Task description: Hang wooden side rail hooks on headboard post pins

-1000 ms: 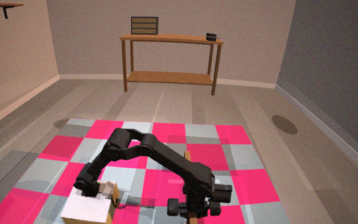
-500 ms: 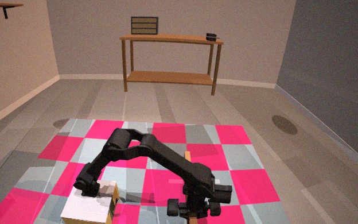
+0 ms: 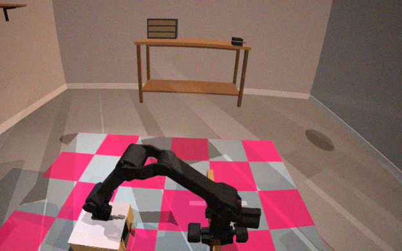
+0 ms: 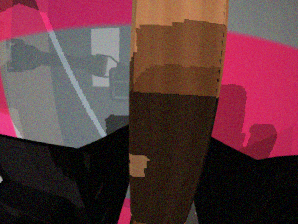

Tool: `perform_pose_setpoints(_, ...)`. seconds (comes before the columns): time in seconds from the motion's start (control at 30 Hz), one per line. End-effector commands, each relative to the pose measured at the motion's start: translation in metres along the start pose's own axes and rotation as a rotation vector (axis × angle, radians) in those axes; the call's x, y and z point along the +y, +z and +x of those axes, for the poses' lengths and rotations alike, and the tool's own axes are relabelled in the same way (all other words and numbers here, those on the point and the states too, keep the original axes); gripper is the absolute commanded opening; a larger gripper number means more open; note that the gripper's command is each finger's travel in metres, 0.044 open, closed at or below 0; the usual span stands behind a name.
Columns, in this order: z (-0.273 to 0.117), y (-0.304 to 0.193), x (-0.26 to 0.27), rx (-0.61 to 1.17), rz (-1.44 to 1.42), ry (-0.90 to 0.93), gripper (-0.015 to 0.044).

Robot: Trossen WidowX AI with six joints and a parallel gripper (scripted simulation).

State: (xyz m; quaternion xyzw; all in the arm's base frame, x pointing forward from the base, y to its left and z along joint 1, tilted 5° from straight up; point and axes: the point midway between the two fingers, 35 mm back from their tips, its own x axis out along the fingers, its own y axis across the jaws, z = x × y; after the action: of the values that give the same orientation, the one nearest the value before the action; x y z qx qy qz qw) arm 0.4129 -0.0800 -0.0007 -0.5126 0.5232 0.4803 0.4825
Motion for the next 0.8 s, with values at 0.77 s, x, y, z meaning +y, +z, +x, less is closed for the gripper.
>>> perform_pose_setpoints(0.77, -0.0035, -0.004, -0.0032, 0.005, -0.005, -0.01, 0.0)
